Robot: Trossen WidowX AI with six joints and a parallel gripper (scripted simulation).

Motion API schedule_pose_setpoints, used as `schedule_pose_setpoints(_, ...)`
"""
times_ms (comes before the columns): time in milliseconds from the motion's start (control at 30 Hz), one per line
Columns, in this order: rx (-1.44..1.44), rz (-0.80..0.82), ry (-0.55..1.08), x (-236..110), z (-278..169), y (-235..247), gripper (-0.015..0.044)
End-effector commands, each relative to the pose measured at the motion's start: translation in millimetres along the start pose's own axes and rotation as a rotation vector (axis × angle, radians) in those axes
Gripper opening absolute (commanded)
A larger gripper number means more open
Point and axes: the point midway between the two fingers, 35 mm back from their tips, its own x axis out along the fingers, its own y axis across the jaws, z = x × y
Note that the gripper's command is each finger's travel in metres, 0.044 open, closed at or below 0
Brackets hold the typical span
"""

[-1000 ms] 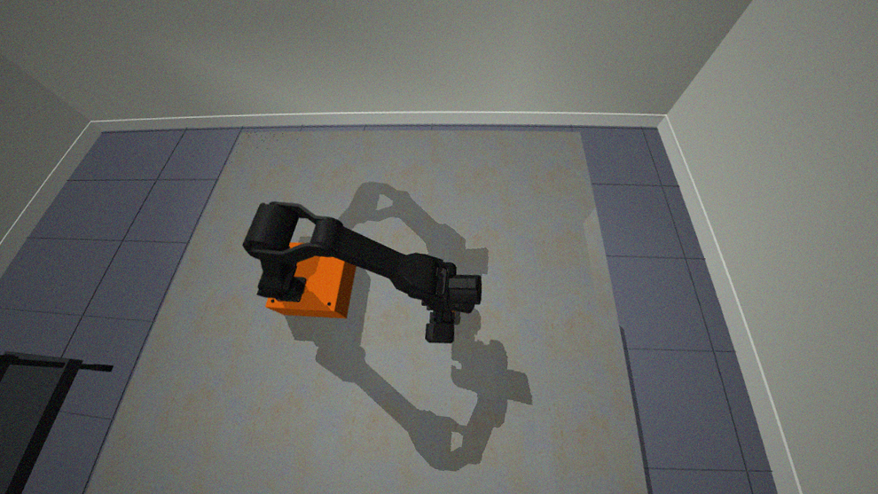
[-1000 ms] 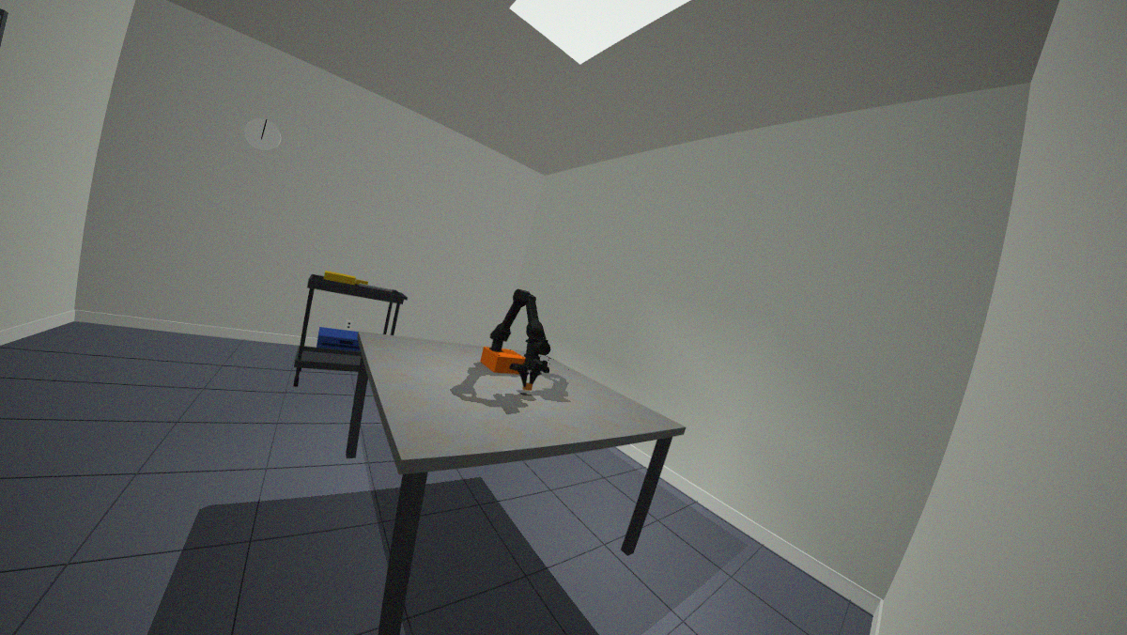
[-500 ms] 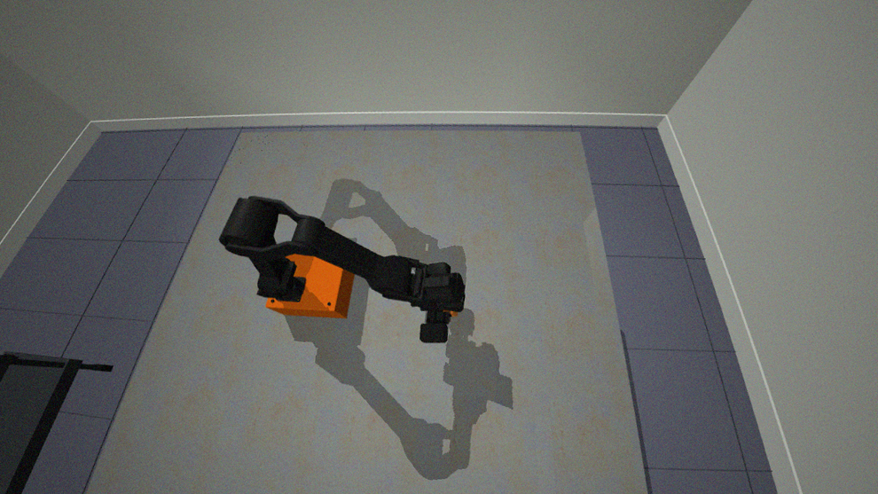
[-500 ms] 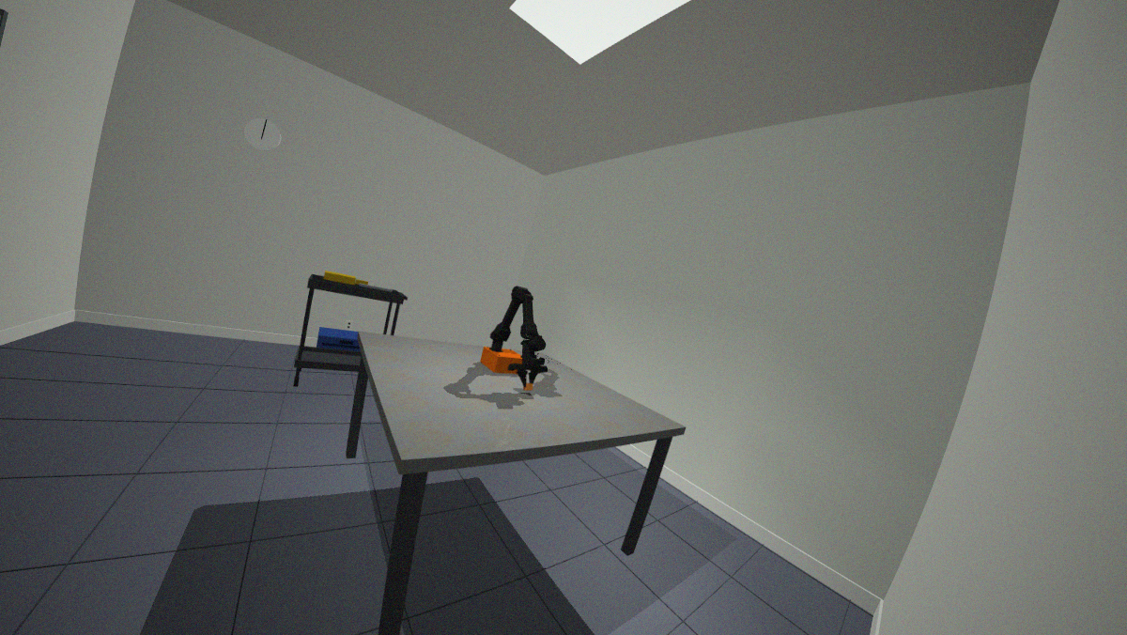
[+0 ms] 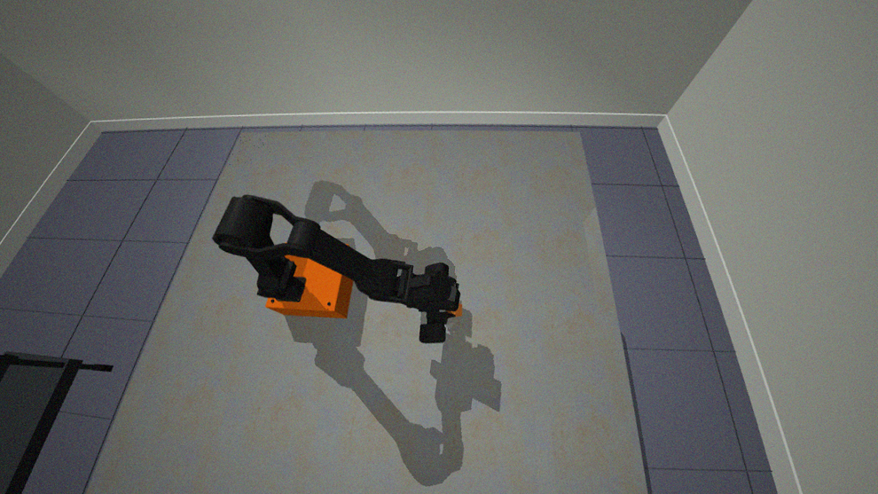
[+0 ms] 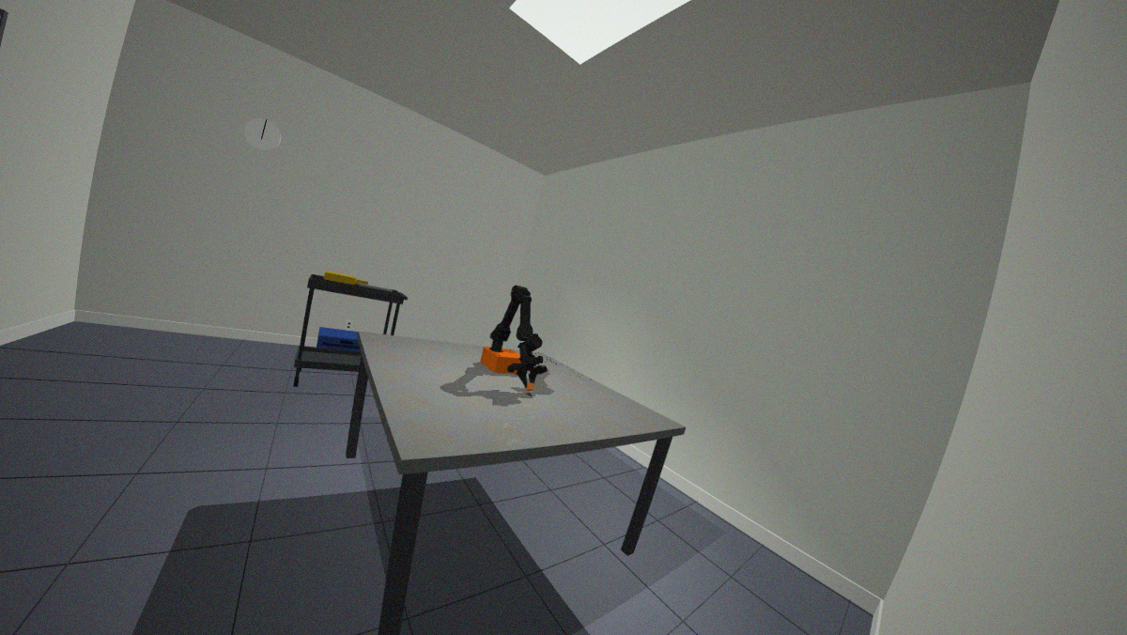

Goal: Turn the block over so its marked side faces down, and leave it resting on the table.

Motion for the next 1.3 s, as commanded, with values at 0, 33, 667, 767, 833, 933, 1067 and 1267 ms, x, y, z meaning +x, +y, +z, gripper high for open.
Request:
schedule_pose_setpoints(0, 0.005, 0.005, -0.035, 9.1, -7.3, 0.7, 0.0000)
schedule_pose_setpoints(33, 0.005, 0.005, -0.050, 11.0, -7.7, 0.6, 0.0000)
schedule_pose_setpoints(667, 0.006, 0.005, -0.331, 22.2, -19.2, 0.8, 0.0000)
schedule_pose_setpoints(767, 0.005, 0.005, -0.375, 19.7, -21.2, 1.0, 0.0000)
schedule_pose_setpoints(833, 0.005, 0.005, -0.404, 17.4, -22.6, 1.2, 0.0000)
schedule_pose_setpoints(933, 0.004, 0.005, -0.438, 14.1, -24.1, 1.4, 0.0000)
schedule_pose_setpoints(1067, 0.004, 0.005, -0.457, 12.5, -23.6, 1.4, 0.0000)
schedule_pose_setpoints(1267, 0.004, 0.005, -0.459, 12.3, -23.6, 1.4, 0.0000)
